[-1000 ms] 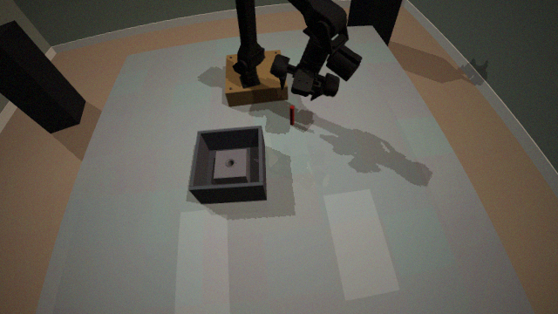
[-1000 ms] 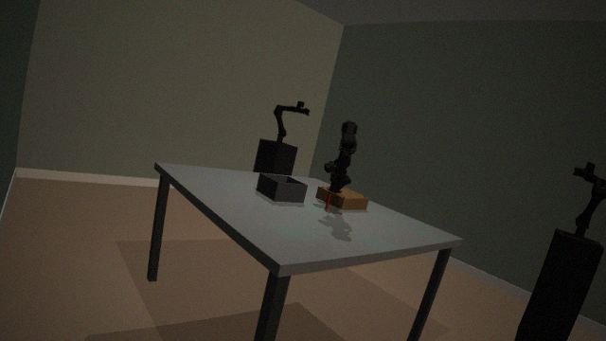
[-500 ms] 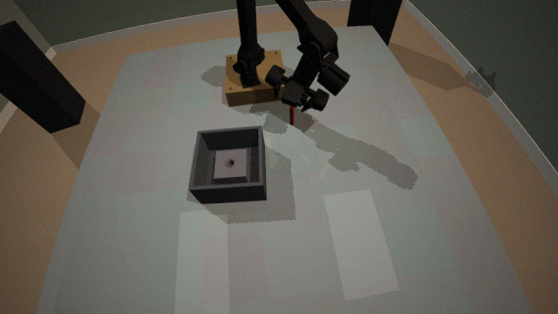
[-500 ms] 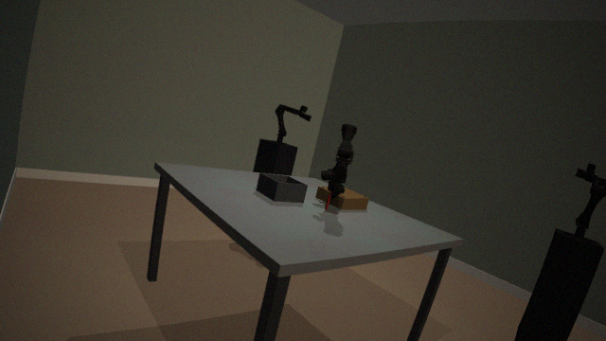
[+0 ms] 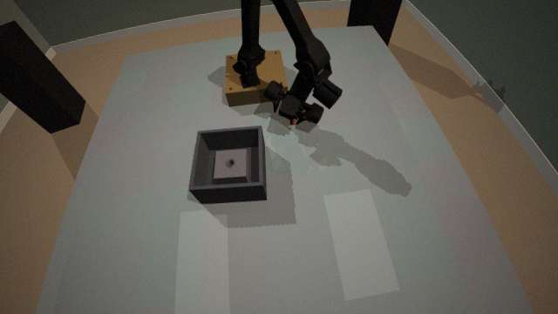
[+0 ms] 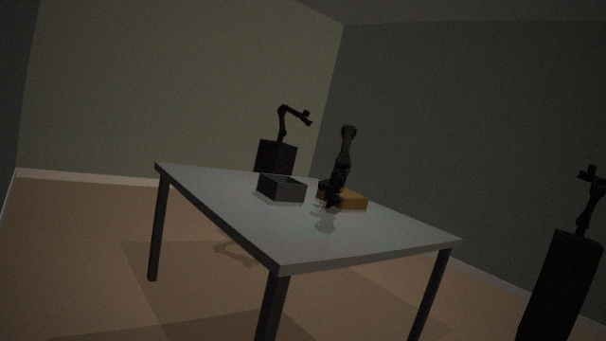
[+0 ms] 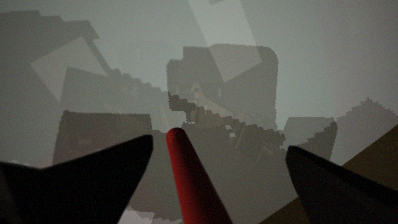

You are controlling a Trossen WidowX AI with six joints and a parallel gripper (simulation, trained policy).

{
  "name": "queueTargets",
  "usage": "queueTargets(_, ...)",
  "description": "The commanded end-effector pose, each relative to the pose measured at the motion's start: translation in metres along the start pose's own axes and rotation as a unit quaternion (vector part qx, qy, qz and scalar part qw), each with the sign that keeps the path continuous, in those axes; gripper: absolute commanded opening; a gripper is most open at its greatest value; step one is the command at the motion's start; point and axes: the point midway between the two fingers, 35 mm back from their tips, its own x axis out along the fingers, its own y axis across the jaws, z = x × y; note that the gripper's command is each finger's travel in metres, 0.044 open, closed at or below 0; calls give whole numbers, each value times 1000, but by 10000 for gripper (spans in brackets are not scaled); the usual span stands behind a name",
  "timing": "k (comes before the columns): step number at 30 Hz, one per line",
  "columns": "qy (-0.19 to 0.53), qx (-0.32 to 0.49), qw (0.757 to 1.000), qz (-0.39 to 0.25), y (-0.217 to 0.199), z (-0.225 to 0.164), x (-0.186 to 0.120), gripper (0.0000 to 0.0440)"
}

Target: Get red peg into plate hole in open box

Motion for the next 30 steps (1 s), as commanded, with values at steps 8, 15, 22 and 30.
queueTargets(8, 8, 3, 999, -31, -8, -4, 23, 112)
queueTargets(15, -1, -1, 999, -54, -15, 3, 19, 0)
queueTargets(22, -31, -2, 998, -58, -23, 23, -7, 0)
queueTargets(30, -62, 11, 997, -52, -33, 49, -47, 0)
